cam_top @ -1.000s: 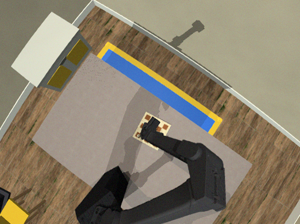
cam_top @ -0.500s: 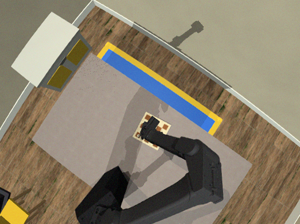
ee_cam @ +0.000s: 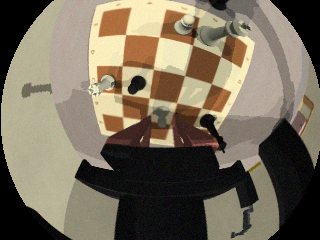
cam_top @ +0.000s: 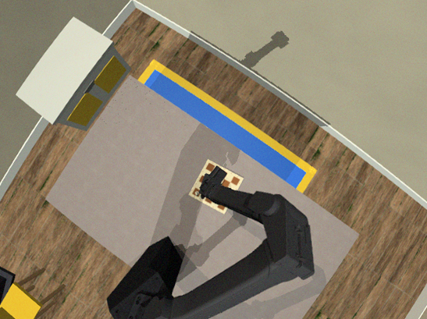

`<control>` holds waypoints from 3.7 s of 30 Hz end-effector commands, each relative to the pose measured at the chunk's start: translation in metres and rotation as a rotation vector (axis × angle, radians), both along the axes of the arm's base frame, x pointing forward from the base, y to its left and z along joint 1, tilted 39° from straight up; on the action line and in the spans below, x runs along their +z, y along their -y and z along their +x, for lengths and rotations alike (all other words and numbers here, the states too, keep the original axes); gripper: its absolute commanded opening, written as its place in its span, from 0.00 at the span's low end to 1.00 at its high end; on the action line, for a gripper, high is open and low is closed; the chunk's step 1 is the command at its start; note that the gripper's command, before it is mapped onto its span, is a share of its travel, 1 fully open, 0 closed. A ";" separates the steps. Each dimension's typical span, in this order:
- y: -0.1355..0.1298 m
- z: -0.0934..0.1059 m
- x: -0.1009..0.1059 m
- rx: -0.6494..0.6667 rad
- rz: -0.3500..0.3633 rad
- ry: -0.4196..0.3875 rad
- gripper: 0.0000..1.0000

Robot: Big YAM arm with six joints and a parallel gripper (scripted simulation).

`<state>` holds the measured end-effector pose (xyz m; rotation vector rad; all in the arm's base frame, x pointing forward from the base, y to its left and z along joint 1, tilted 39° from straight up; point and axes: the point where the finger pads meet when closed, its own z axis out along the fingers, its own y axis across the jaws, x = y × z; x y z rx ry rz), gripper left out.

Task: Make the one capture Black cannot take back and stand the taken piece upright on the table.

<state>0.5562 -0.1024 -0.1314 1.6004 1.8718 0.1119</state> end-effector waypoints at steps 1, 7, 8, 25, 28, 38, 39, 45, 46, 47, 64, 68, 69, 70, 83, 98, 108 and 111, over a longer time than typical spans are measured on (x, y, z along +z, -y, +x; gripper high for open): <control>0.009 -0.003 -0.006 -0.005 -0.007 -0.004 0.32; 0.009 -0.003 -0.006 -0.005 -0.007 -0.004 0.32; 0.009 -0.003 -0.006 -0.005 -0.007 -0.004 0.32; 0.009 -0.003 -0.006 -0.005 -0.007 -0.004 0.32; 0.009 -0.003 -0.006 -0.005 -0.007 -0.004 0.32; 0.009 -0.003 -0.006 -0.006 -0.007 -0.004 0.00; 0.009 -0.003 -0.006 -0.006 -0.007 -0.004 0.00; 0.009 -0.003 -0.006 -0.006 -0.007 -0.004 0.00; 0.009 -0.003 -0.006 -0.006 -0.007 -0.004 0.00; 0.009 -0.003 -0.006 -0.006 -0.007 -0.004 0.00; 0.009 -0.003 -0.006 -0.006 -0.007 -0.004 0.00; 0.009 -0.003 -0.006 -0.006 -0.007 -0.004 0.00; 0.009 -0.004 -0.006 -0.006 -0.006 -0.004 0.00; 0.009 -0.005 -0.004 -0.007 -0.006 -0.003 0.00; -0.026 -0.034 0.053 0.005 0.001 0.006 0.00; -0.030 -0.057 0.071 -0.014 0.004 -0.016 0.00; -0.064 -0.030 0.077 -0.080 0.058 0.027 0.00; -0.078 -0.017 0.081 -0.125 0.088 0.049 0.00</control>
